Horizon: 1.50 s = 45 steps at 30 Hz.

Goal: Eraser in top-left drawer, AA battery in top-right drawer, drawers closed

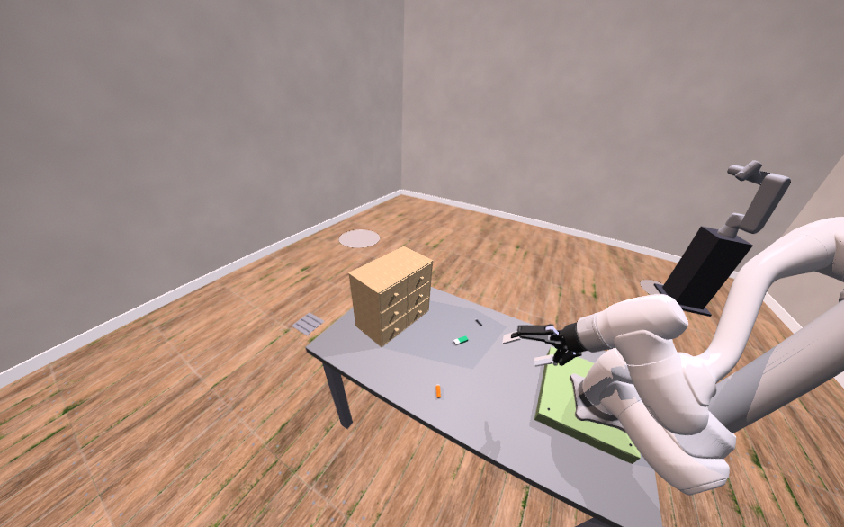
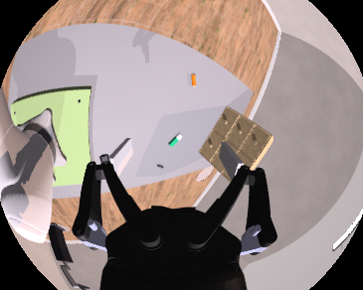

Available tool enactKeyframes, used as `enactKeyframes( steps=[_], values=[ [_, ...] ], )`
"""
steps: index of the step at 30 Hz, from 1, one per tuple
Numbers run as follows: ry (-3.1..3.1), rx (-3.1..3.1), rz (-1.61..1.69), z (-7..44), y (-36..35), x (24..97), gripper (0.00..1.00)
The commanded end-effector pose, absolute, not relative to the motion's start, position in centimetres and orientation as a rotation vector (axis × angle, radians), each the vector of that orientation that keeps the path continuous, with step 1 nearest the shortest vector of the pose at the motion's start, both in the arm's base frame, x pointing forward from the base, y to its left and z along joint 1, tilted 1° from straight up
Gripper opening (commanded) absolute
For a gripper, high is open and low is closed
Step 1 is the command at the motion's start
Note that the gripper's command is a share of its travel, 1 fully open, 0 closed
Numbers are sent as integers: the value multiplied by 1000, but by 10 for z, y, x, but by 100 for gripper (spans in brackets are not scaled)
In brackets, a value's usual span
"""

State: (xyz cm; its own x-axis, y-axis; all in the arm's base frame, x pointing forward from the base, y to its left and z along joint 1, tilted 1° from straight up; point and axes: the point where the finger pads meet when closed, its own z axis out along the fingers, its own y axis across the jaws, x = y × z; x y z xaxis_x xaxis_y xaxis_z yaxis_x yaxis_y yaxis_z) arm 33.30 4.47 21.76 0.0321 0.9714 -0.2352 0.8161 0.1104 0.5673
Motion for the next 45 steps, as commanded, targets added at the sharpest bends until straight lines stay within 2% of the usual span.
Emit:
enactKeyframes(
  steps=[1,21,30,34,36,45],
  values=[
    [1816,1739,347,218,45,333,100],
    [1813,1771,314,226,44,342,100],
    [1845,2102,55,292,36,448,100],
    [1864,2162,27,300,34,471,100],
    [1910,2271,-2,315,27,516,100],
    [2008,2428,23,332,6,594,100]
  ],
)
